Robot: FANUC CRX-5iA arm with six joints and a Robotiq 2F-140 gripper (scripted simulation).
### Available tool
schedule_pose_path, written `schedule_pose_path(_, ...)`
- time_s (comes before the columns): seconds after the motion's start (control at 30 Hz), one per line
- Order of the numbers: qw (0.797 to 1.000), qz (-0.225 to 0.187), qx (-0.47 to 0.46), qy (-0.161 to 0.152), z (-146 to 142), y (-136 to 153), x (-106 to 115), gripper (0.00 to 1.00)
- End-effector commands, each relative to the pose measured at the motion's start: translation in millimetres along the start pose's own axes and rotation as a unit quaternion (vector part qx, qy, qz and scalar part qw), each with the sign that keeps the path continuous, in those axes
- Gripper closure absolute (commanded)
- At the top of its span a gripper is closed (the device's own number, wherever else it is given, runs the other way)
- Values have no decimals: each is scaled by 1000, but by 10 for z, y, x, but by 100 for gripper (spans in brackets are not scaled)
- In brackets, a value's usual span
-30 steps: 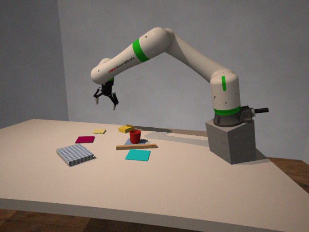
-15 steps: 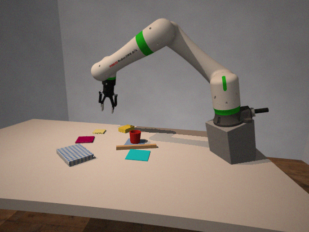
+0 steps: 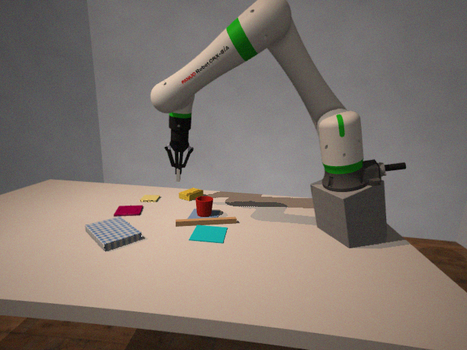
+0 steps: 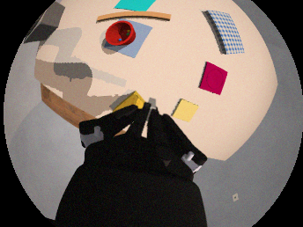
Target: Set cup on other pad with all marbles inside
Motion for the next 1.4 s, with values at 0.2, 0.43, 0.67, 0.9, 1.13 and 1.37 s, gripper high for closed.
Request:
schedule_pose_path(0.2,996,74,54,-15,-865,-1101,214,100)
schedule_pose_path(0.43,993,91,66,-18,-1090,-1344,253,100)
schedule_pose_path(0.67,993,91,66,-18,-1090,-1344,253,100)
schedule_pose_path(0.9,993,91,66,-18,-1090,-1344,253,41)
schedule_pose_path(1.13,993,91,66,-18,-1090,-1344,253,41)
schedule_pose_path(1.37,993,91,66,-18,-1090,-1344,253,41)
Point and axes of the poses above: the point where the finger pads meet when closed, its own x axis back along the fingers, its own z axis across the jaws, y = z × x, the point moved 9 cm from there along x, back along the fingers, and after that the axes turned 5 degrees about x, right-handed, at the moved point
